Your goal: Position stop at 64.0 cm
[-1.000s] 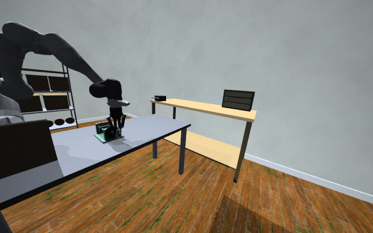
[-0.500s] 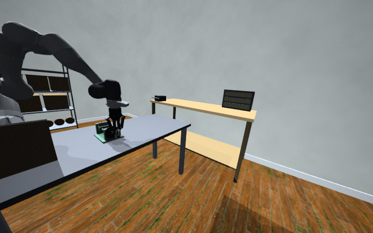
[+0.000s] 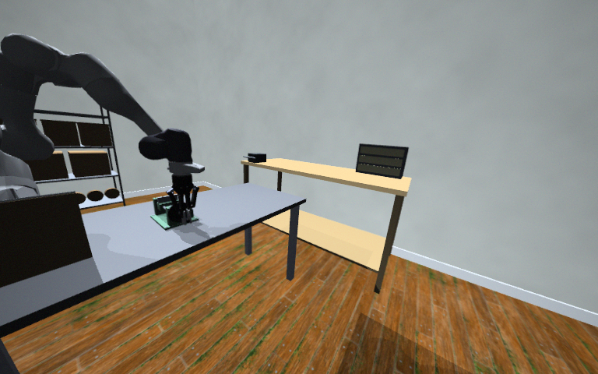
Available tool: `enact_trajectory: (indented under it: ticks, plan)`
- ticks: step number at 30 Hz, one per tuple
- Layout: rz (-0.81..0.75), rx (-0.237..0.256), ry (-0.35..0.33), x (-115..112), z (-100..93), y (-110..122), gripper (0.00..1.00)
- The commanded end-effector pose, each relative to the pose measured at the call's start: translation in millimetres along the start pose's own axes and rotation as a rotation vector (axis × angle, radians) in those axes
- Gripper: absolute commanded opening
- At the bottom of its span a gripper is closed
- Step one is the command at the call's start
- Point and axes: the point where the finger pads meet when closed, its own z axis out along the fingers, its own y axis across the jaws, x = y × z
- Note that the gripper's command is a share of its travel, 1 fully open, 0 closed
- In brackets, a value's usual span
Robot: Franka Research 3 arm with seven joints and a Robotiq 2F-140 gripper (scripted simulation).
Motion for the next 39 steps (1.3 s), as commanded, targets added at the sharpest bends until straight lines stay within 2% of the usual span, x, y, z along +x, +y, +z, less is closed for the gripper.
enact_trajectory:
  ticks: [1,19,39]
  plan:
    - [-0.004,-0.003,0.001,1,2.4,6,0.04]
    - [-0.004,-0.003,0.001,1,0.9,24,0.04]
    - [-0.004,-0.003,0.001,1,-18.8,44,0.04]
